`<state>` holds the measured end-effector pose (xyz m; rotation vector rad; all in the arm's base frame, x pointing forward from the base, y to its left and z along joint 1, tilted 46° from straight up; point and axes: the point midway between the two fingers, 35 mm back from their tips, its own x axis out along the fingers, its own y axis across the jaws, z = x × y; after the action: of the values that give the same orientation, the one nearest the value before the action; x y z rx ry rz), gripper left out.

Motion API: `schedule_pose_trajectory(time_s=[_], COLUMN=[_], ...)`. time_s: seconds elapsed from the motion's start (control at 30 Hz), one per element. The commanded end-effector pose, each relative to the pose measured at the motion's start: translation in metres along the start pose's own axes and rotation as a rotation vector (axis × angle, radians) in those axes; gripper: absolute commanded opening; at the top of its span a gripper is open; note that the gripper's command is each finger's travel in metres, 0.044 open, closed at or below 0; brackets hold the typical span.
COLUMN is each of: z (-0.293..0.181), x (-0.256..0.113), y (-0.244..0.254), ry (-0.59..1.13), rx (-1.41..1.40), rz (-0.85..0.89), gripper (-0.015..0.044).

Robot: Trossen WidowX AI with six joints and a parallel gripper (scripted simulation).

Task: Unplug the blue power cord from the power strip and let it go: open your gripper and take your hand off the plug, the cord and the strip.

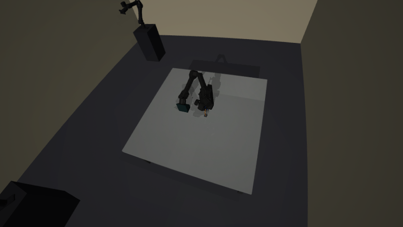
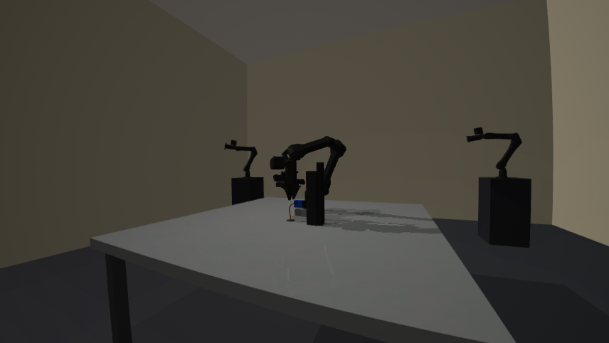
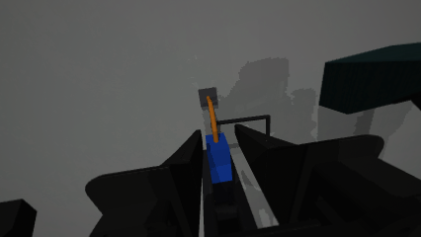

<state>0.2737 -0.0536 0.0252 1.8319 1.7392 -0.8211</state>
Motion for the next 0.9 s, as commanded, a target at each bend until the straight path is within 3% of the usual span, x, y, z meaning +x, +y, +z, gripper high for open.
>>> schedule_pose_trajectory(time_s=[0.0,0.87], z=[-0.006,-0.039], x=[-0.001,0.000], y=[0.001,0.001], ry=[0.000,0.002], rx=[-0.002,-0.002], rz=[0.004,0.003], gripper=[0.0160,0.0160])
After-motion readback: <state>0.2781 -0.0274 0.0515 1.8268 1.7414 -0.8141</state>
